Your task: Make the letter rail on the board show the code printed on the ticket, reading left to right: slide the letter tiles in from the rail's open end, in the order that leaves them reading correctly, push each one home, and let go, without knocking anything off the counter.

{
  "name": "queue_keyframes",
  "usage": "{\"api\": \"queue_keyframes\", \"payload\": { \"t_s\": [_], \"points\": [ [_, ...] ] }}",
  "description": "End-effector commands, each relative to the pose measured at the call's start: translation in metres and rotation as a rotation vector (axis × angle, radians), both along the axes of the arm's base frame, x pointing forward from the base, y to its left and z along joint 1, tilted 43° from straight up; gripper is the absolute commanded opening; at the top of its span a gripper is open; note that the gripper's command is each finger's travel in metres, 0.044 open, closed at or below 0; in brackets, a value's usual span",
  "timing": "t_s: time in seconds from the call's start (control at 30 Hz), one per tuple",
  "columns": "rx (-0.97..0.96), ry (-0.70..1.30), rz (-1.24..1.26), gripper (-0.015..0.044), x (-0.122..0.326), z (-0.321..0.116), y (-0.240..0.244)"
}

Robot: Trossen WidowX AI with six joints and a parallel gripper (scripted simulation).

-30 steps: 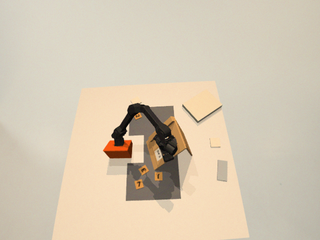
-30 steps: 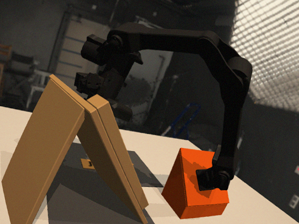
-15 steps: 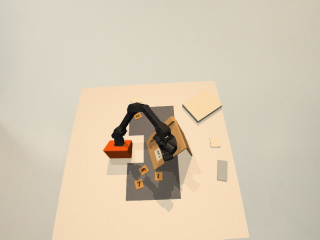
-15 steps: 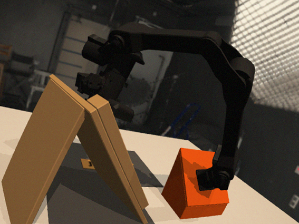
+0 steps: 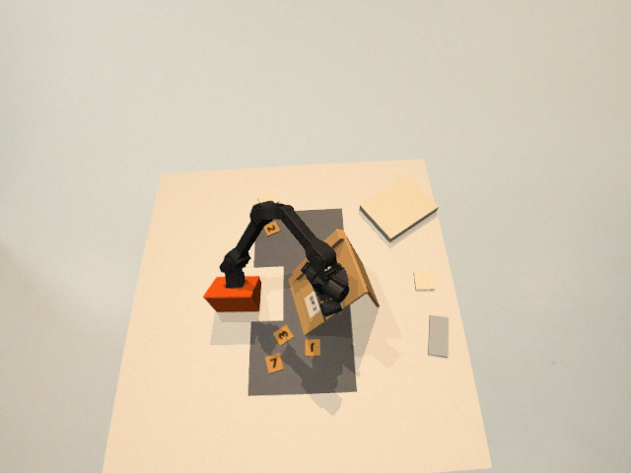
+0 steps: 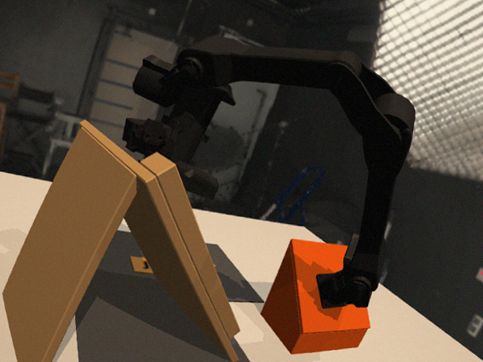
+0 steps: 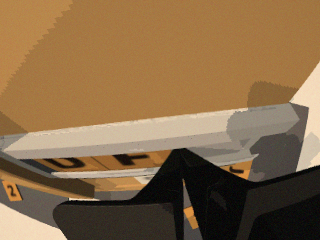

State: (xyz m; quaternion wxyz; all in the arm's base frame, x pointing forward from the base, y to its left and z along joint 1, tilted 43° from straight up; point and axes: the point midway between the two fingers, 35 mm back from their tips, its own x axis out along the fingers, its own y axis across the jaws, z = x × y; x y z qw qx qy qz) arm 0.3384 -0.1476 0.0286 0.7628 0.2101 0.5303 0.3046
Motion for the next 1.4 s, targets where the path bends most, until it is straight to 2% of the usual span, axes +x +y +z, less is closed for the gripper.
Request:
{"api": "queue_keyframes", "payload": {
  "t_s": [0.0, 1.1, 1.17, 1.37],
  "points": [
    [0.002, -0.002, -0.004, 0.0000, 0.000, 0.001, 0.001],
    [0.002, 0.000, -0.004, 0.0000, -0.025, 0.010, -0.015],
    [-0.009, -0.046, 0.019, 0.0053, -0.026, 0.014, -0.017],
    [-0.166, -0.451, 0.255, 0.0210, -0.055, 0.053, -0.037]
  ]
}}
